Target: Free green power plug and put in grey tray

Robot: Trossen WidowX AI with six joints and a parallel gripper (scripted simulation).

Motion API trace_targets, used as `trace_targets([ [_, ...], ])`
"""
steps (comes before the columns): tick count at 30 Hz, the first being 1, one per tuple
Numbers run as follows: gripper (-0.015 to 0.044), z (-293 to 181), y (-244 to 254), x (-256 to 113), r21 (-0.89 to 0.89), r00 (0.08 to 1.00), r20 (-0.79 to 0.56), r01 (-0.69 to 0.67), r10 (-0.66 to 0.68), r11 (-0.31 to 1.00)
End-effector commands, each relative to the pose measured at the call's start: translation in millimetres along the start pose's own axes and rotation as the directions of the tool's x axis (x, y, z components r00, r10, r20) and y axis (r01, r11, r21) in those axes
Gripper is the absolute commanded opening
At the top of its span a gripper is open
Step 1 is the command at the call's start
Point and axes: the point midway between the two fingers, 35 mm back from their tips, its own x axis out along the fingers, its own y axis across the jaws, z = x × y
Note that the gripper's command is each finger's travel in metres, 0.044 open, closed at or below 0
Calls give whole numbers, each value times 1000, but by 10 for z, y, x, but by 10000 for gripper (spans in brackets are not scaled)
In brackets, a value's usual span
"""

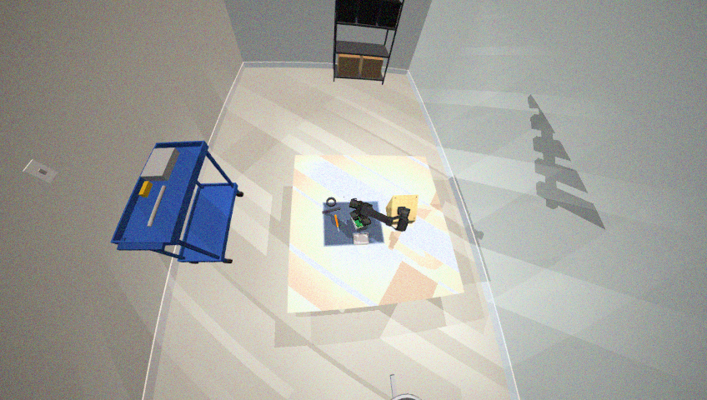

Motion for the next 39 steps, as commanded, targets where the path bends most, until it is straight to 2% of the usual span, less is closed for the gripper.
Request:
trace_targets([
  [1, 0, -1, -6, 7, 4, 1000, -1, 2, -2, 1000],
  [11, 0, -1, -4, -81, 4, 1000, -1, 5, -5, 1000],
  [19, 0, 0, 68, -208, 4, 996, -2, 90, -90, 996],
  [27, 0, -3, -99, -208, 4, 995, 0, -105, 105, 994],
  [30, 0, -3, -125, -208, 4, 991, -1, -135, 135, 991],
  [34, 0, -2, -82, -213, 4, 996, 0, -84, 84, 996],
  [39, 0, 0, 44, -224, 4, 998, -2, 62, -62, 998],
])
